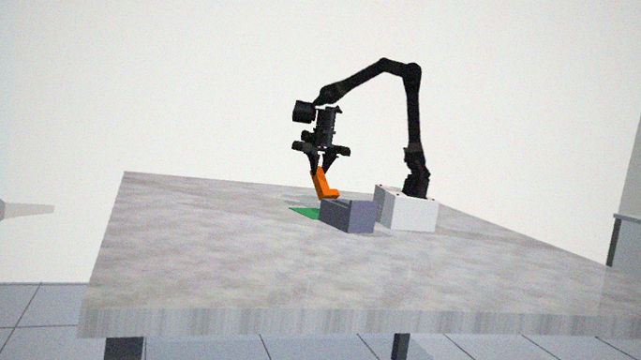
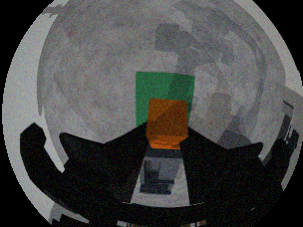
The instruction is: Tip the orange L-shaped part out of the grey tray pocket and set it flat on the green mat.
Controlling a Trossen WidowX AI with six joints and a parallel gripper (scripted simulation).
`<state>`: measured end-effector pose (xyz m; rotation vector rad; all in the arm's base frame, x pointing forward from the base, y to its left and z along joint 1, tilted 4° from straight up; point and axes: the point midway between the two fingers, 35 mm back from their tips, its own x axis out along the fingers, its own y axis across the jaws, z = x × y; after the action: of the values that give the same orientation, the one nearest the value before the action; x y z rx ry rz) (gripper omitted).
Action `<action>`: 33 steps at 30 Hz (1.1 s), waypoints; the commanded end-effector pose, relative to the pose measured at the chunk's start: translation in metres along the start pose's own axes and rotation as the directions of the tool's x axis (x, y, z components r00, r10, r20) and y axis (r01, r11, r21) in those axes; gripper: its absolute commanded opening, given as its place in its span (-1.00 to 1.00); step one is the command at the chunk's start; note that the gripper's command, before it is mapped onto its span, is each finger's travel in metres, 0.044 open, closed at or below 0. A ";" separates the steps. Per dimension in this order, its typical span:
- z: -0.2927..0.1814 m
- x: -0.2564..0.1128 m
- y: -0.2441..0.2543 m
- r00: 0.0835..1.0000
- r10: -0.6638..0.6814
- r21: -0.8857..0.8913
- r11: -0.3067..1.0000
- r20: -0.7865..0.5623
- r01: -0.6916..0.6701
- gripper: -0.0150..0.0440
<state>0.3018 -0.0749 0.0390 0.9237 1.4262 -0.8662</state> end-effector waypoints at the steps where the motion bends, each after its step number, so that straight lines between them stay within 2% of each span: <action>1: 0.000 0.007 -0.001 1.000 -0.005 -0.001 1.000 0.002 0.005 -0.49; 25: 0.000 0.045 -0.002 1.000 -0.005 -0.001 1.000 0.002 0.005 -0.49; 33: 0.000 0.046 -0.002 1.000 -0.005 -0.001 1.000 0.002 0.005 -0.49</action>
<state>0.2994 -0.0724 -0.0064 0.9188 1.4310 -0.8630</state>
